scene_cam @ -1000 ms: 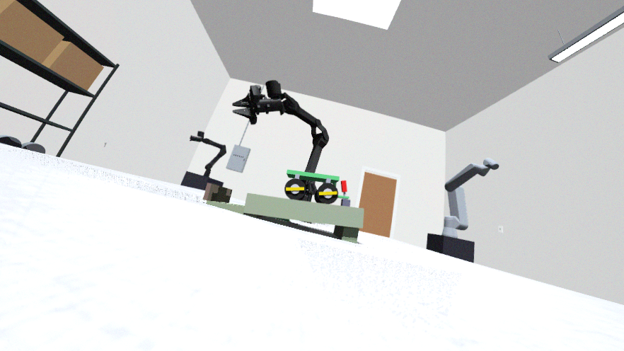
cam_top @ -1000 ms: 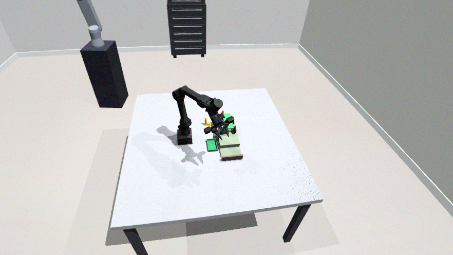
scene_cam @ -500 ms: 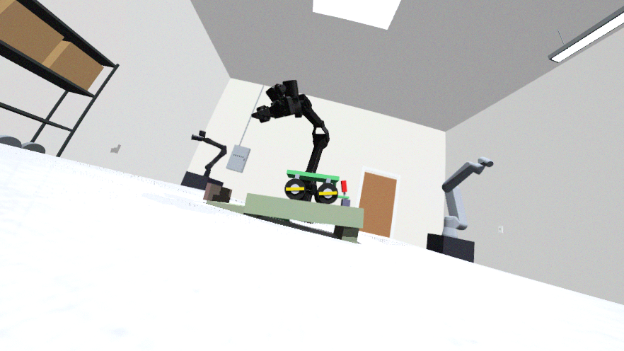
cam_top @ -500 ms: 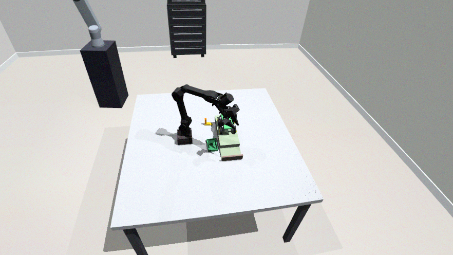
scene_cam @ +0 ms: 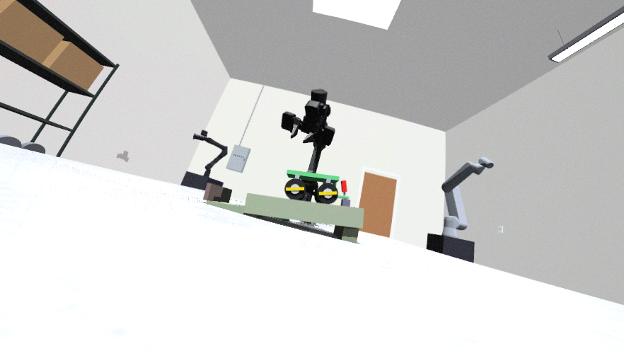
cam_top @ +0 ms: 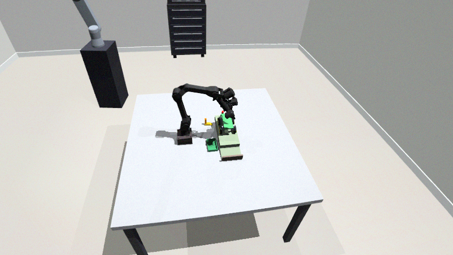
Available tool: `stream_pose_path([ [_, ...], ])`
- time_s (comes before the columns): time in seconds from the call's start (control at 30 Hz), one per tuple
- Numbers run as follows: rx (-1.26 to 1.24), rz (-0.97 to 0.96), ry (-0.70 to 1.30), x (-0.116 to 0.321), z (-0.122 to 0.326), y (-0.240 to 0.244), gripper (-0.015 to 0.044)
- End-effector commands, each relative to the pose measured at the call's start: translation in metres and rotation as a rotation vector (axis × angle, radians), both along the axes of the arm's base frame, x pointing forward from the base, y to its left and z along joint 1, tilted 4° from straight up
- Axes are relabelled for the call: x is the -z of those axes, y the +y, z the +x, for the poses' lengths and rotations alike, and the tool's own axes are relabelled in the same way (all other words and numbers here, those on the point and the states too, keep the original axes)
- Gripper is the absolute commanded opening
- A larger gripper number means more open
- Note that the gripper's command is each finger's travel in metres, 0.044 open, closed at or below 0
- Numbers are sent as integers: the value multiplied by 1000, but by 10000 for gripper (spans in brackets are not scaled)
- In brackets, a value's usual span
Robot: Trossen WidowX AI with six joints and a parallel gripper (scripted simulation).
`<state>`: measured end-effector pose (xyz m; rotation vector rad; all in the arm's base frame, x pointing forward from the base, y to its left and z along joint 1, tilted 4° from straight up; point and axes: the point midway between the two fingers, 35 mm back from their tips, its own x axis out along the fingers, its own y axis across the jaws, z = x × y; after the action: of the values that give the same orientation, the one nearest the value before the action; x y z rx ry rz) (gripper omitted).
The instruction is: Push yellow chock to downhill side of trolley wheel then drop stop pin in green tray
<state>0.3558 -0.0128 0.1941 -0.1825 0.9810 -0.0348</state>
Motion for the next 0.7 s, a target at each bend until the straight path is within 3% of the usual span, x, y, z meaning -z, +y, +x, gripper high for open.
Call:
stream_pose_path([
  [0.0,-155,-22,71,15,-12,33,190],
  [0.67,-1007,-175,377,73,-119,166,190],
])
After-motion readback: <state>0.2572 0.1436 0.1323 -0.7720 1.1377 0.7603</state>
